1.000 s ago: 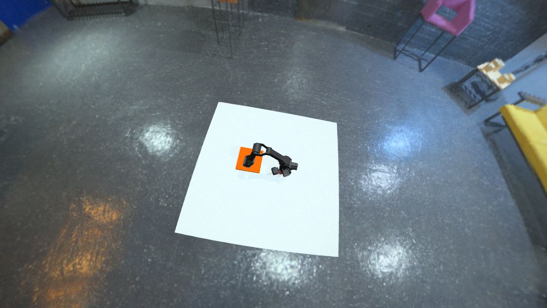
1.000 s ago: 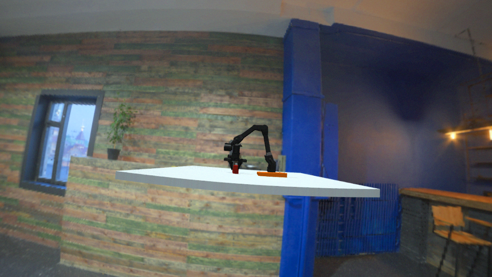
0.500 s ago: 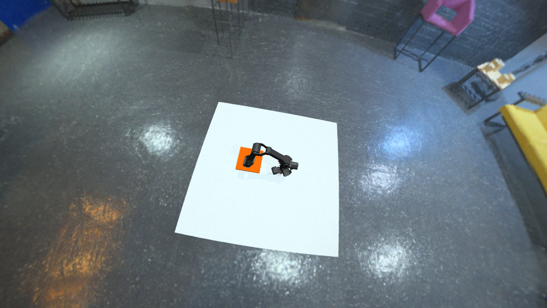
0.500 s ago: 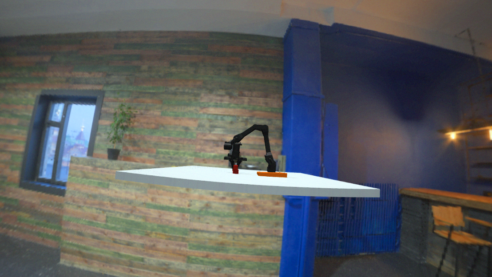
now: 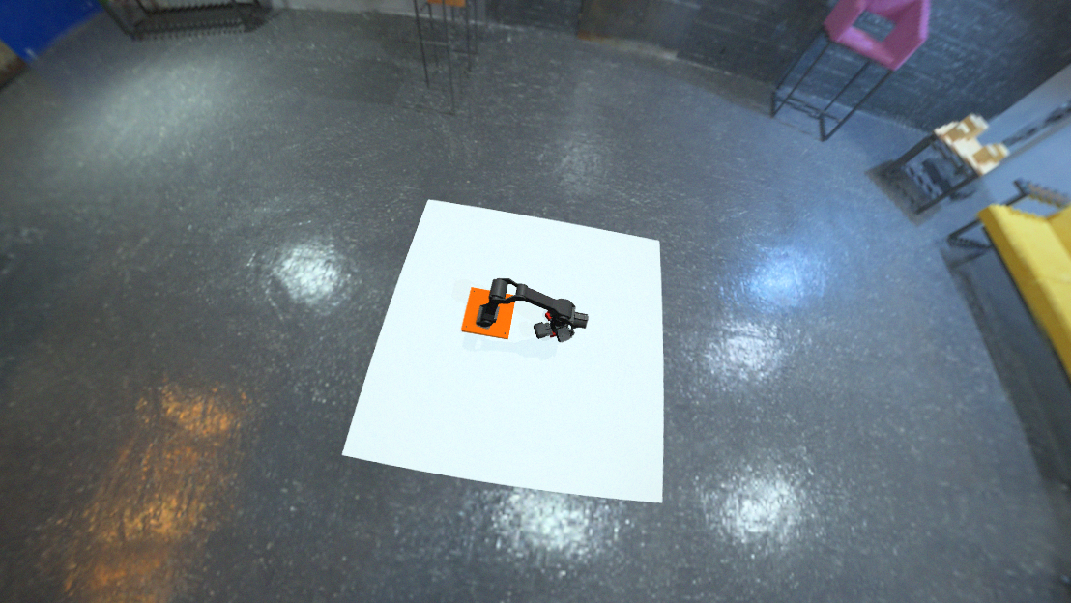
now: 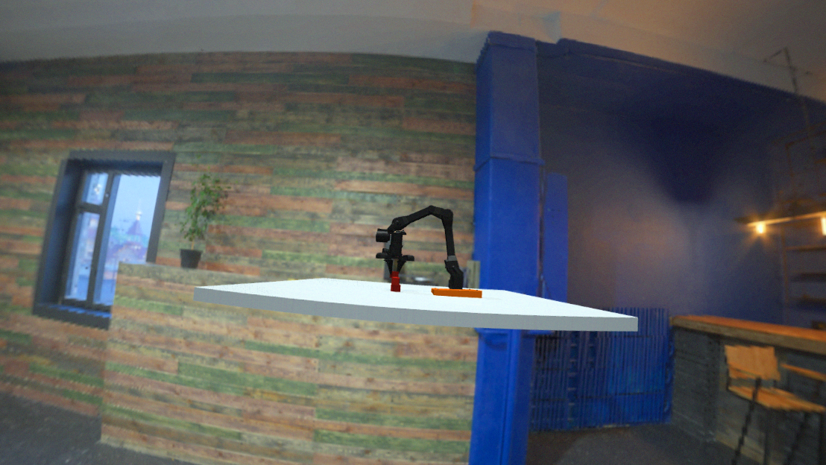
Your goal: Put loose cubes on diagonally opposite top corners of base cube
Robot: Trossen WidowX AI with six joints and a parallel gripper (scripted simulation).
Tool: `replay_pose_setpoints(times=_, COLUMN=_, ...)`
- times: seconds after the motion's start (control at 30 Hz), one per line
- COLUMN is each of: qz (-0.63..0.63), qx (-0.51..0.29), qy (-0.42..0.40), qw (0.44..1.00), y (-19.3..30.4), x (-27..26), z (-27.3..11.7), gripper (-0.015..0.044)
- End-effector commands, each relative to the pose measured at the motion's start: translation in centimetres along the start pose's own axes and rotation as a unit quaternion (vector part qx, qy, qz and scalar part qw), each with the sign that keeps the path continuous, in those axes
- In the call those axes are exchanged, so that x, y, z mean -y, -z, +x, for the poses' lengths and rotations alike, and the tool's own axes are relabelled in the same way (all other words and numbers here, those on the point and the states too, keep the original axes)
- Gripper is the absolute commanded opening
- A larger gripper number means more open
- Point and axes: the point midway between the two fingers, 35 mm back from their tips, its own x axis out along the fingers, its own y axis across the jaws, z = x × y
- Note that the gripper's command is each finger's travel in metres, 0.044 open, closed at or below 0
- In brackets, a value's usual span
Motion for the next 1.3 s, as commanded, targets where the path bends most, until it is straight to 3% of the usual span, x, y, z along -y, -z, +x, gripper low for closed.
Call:
replay_pose_setpoints(times=0.0, qz=0.002, qx=0.000, qy=-0.002, qw=1.000, y=0.0, x=0.0, z=-1.6, gripper=0.0105)
replay_pose_setpoints(times=0.5, qz=-0.011, qx=-0.001, qy=-0.002, qw=1.000, y=0.3, x=0.3, z=-4.9, gripper=0.0105)
replay_pose_setpoints(times=0.87, qz=-0.222, qx=-0.001, qy=-0.002, qw=0.975, y=1.6, x=-0.2, z=-4.7, gripper=0.0105)
replay_pose_setpoints(times=1.27, qz=-0.443, qx=-0.001, qy=-0.003, qw=0.897, y=3.0, x=-0.7, z=-4.5, gripper=0.0105)
